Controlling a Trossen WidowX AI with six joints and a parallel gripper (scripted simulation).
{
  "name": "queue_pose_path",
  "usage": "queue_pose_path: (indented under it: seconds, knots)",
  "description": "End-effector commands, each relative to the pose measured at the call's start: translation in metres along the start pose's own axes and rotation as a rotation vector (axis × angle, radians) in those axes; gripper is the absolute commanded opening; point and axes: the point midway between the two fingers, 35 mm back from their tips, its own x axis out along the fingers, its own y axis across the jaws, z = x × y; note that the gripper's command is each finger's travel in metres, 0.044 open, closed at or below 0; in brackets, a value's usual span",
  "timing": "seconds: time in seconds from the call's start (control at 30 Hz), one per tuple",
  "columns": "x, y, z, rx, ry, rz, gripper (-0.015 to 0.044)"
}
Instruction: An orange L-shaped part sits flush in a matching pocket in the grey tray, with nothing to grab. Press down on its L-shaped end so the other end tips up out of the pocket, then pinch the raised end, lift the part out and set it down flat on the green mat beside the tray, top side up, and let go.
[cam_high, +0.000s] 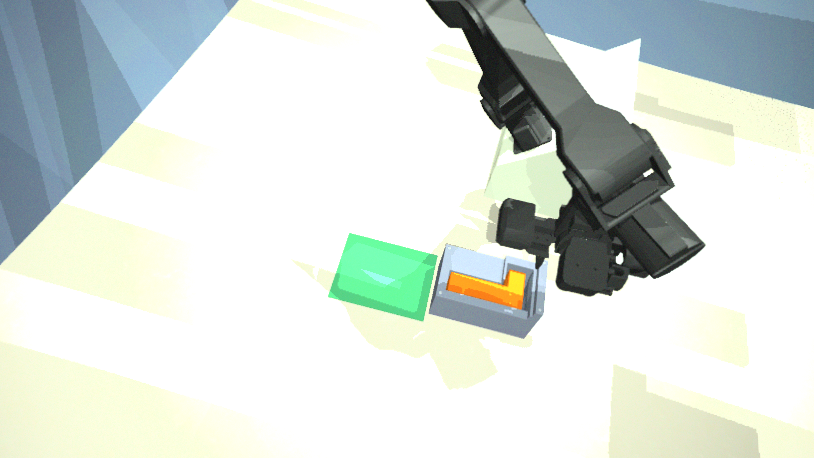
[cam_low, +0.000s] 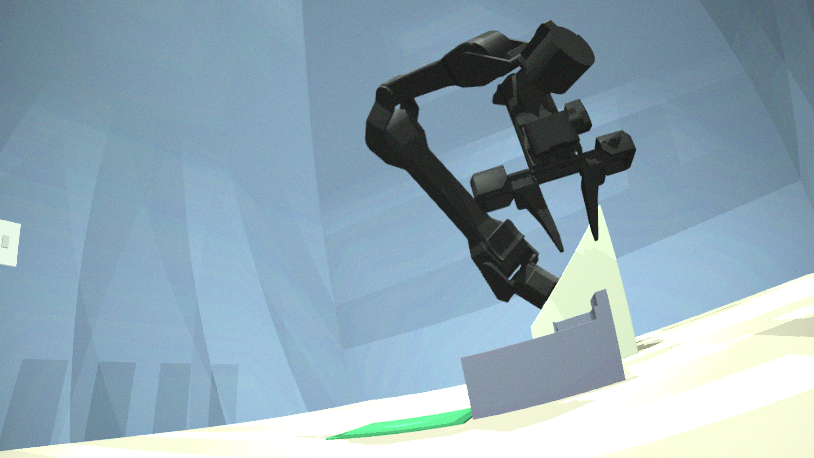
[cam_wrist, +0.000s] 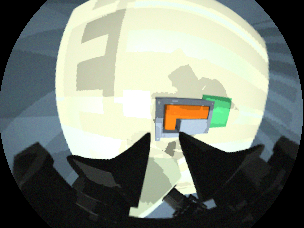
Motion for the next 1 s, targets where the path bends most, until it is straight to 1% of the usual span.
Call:
queue_pose_path:
  seconds: [0.0,0.1,0.27,0.6,0.97]
  knots:
    - [-0.001,0.002,-0.001,0.024,0.01,-0.008,0.018]
    - [0.016,0.003,0.0,0.024,0.01,-0.007,0.018]
    - [0.071,0.001,-0.002,0.025,0.009,-0.011,0.018]
    - [0.076,0.001,-0.002,0.025,0.009,-0.011,0.018]
    - [0.094,0.001,-0.002,0.025,0.009,-0.012,0.018]
